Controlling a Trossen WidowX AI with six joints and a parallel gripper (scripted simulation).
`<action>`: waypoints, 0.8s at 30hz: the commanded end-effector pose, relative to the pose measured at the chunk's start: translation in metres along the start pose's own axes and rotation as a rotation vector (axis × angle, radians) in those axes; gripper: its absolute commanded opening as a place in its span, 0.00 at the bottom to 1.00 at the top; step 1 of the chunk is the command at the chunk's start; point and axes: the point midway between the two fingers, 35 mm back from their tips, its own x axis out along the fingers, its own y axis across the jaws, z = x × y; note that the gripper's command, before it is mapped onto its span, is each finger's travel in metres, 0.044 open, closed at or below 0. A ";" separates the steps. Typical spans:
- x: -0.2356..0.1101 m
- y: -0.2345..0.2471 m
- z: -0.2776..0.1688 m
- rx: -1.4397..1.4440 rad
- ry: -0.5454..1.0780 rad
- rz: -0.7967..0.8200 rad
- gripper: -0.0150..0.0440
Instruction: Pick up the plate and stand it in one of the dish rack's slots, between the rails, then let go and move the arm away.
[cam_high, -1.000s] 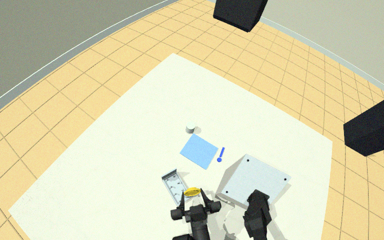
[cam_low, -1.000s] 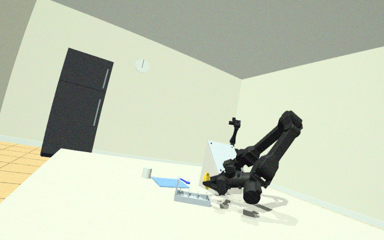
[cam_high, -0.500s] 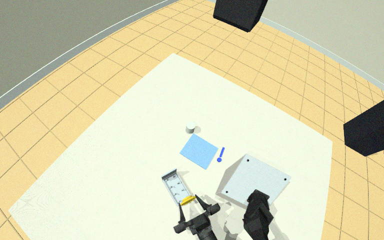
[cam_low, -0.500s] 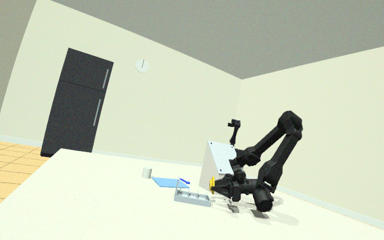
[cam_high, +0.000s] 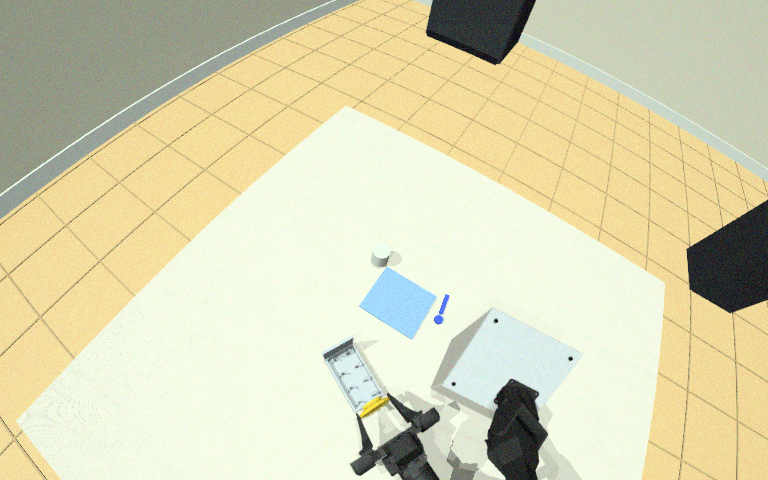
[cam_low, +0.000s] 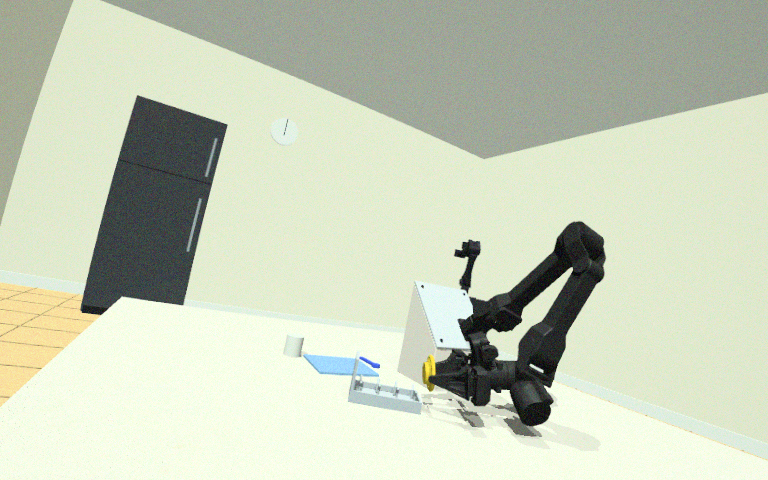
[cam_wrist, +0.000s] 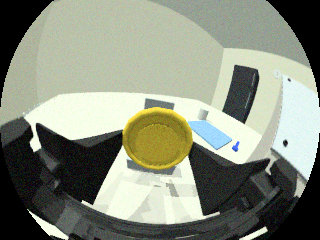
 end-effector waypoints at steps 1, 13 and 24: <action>0.007 -0.001 0.002 -0.004 -0.003 -0.004 0.25; 0.025 0.001 0.005 -0.002 -0.004 -0.004 0.25; 0.038 0.001 0.007 0.002 -0.006 -0.002 0.25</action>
